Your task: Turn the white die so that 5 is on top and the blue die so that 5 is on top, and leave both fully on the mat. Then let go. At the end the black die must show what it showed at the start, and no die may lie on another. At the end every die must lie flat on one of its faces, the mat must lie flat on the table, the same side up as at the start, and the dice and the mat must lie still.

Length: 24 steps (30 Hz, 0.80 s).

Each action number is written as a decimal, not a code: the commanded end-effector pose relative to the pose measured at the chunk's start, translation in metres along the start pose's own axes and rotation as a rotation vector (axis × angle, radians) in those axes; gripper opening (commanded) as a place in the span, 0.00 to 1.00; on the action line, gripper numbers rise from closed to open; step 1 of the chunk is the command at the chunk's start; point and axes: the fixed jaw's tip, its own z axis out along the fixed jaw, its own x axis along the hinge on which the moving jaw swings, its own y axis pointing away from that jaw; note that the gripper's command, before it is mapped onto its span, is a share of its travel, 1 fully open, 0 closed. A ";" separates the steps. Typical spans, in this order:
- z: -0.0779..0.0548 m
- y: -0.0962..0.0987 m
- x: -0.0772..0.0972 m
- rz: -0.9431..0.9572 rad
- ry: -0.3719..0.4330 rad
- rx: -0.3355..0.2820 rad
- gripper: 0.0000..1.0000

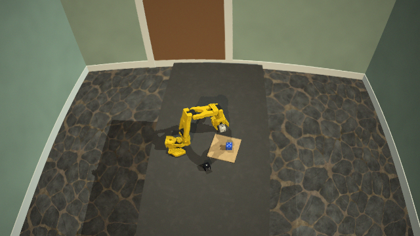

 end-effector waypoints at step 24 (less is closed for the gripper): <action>-0.004 -0.007 -0.003 -0.014 -0.007 0.029 0.27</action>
